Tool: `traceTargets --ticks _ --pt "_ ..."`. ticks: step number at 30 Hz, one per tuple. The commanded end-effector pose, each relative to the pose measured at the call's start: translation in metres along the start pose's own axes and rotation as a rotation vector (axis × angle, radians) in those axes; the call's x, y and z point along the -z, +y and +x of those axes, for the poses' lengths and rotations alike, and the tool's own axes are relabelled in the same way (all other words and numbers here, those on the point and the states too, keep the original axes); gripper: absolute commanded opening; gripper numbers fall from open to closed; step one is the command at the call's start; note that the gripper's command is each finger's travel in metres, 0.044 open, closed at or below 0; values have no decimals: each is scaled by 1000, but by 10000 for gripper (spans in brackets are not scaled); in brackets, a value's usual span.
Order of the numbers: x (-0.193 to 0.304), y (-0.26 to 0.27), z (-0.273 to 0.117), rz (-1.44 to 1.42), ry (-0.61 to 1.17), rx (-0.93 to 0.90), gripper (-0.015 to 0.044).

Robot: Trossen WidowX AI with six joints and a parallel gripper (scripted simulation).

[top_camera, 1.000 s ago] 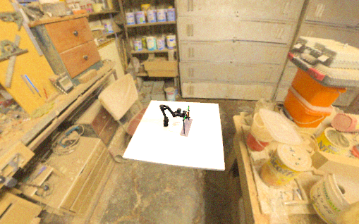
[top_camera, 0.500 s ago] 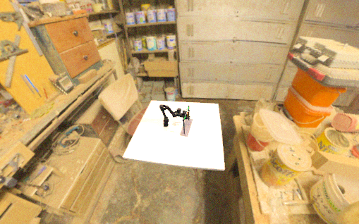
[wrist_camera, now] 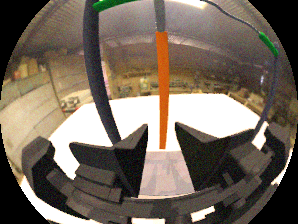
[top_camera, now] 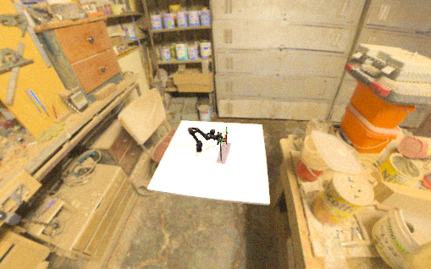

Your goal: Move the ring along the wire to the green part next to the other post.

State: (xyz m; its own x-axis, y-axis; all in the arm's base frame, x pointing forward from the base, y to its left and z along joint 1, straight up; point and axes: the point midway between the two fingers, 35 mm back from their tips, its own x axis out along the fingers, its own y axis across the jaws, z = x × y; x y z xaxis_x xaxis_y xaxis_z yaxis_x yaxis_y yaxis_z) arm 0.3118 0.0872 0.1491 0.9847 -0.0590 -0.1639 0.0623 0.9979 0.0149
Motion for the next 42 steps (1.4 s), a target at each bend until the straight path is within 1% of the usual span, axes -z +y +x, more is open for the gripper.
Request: traceTargets --ticks 1,5,38,40,42 --pt "5 -2 -13 -3 10 4 160" --pt "6 -3 -19 -2 11 5 160" --pt "6 -3 -19 -2 11 5 160" --pt "4 -1 -23 -2 7 0 212" --pt "3 0 -37 -1 9 0 265"
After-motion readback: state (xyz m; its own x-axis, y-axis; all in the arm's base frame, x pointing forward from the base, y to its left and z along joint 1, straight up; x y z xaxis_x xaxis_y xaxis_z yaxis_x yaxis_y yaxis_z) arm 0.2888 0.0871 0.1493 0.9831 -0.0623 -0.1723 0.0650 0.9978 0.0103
